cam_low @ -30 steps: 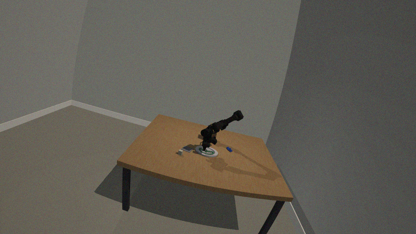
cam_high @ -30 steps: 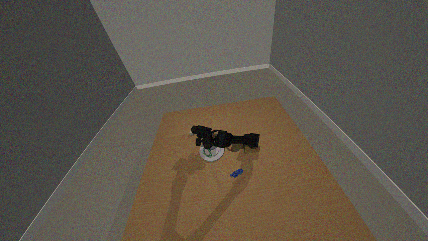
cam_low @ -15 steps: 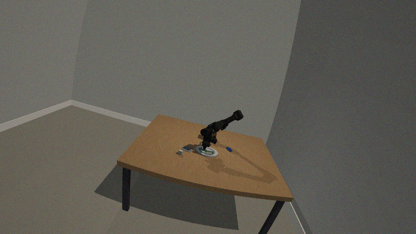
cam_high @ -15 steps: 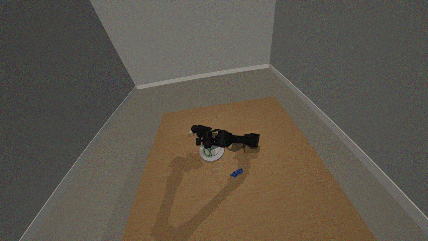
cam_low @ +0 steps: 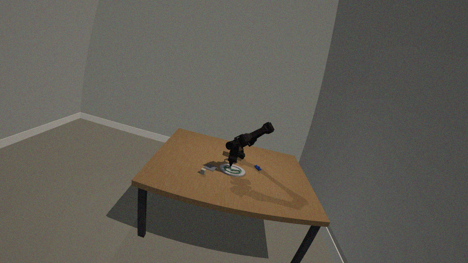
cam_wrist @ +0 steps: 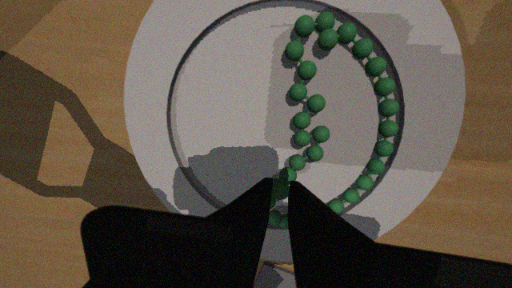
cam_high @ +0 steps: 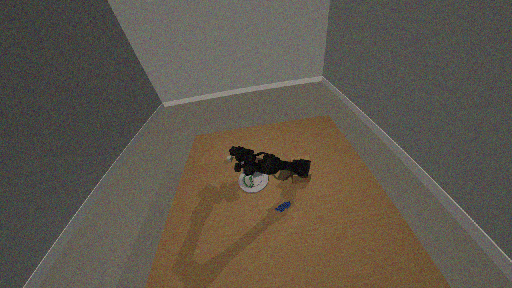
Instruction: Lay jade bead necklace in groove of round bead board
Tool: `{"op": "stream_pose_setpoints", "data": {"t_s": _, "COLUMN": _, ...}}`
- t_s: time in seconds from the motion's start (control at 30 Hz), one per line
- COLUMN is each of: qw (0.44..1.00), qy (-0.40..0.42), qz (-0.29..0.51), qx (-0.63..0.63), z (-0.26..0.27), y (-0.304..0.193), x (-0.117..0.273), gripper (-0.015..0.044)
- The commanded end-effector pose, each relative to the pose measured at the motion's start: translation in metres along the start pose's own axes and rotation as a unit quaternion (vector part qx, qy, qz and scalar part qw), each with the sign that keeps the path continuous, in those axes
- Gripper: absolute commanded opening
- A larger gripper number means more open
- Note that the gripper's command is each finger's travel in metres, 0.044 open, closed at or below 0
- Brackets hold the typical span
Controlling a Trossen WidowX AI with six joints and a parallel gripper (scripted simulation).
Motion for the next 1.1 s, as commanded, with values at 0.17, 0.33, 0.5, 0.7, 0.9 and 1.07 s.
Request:
{"op": "stream_pose_setpoints", "data": {"t_s": 0.17, "qw": 1.0, "qy": -0.003, "qz": 0.003, "qx": 0.005, "z": 0.025, "y": 0.006, "x": 0.003, "gripper": 0.0}}
{"op": "stream_pose_setpoints", "data": {"t_s": 0.33, "qw": 1.0, "qy": -0.002, "qz": 0.002, "qx": 0.004, "z": 0.041, "y": 0.008, "x": 0.002, "gripper": 0.0}}
{"op": "stream_pose_setpoints", "data": {"t_s": 0.5, "qw": 1.0, "qy": -0.002, "qz": 0.002, "qx": 0.004, "z": 0.057, "y": 0.01, "x": 0.001, "gripper": 0.0}}
{"op": "stream_pose_setpoints", "data": {"t_s": 0.7, "qw": 1.0, "qy": -0.002, "qz": 0.002, "qx": 0.004, "z": 0.062, "y": 0.011, "x": -0.001, "gripper": 0.0}}
{"op": "stream_pose_setpoints", "data": {"t_s": 0.9, "qw": 1.0, "qy": -0.002, "qz": 0.002, "qx": 0.004, "z": 0.061, "y": 0.011, "x": -0.011, "gripper": 0.0}}
{"op": "stream_pose_setpoints", "data": {"t_s": 1.07, "qw": 1.0, "qy": -0.002, "qz": 0.002, "qx": 0.004, "z": 0.062, "y": 0.011, "x": -0.019, "gripper": 0.0}}
Point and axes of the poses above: the point midway between the two fingers, 35 mm back from their tips, its own x axis back along the fingers, its own z axis across the jaws, y = z × x, the point moved 1 cm from there along x, back along the fingers, and after that the axes turned 12 degrees about -x, right-handed, at the moved point
